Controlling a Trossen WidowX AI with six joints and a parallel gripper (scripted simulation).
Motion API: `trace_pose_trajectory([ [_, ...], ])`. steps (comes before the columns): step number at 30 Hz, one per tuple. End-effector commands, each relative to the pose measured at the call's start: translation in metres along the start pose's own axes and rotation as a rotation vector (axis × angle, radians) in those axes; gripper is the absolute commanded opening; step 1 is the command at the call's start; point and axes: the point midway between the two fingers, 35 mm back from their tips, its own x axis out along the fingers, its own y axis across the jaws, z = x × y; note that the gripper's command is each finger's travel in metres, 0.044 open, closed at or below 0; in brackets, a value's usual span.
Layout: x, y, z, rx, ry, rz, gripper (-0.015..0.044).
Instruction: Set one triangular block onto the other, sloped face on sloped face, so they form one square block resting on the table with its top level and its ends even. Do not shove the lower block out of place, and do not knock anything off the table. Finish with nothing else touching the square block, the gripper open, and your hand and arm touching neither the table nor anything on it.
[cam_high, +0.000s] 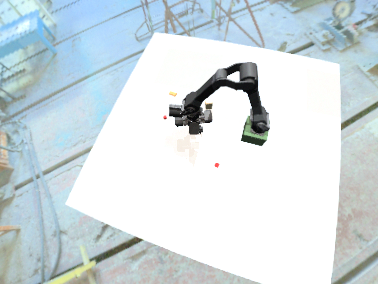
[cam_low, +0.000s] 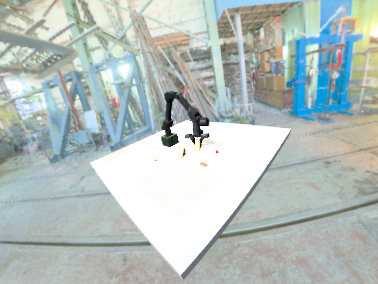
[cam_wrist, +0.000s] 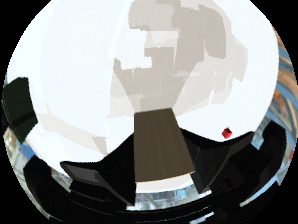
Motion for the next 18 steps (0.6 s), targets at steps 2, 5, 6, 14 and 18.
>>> trace_pose_trajectory([
  [2,-0.005,0.000,-0.010,0.000,-0.129,-0.004,0.0000],
  [5,-0.007,0.000,-0.015,0.000,-0.206,-0.003,0.0000],
  [6,-0.007,0.000,-0.017,0.000,-0.232,-0.003,0.0000],
  [14,-0.009,0.000,-0.032,-0.001,-0.438,-0.002,0.0000],
  [18,-0.009,0.000,-0.039,-0.001,-0.532,-0.002,0.0000],
])
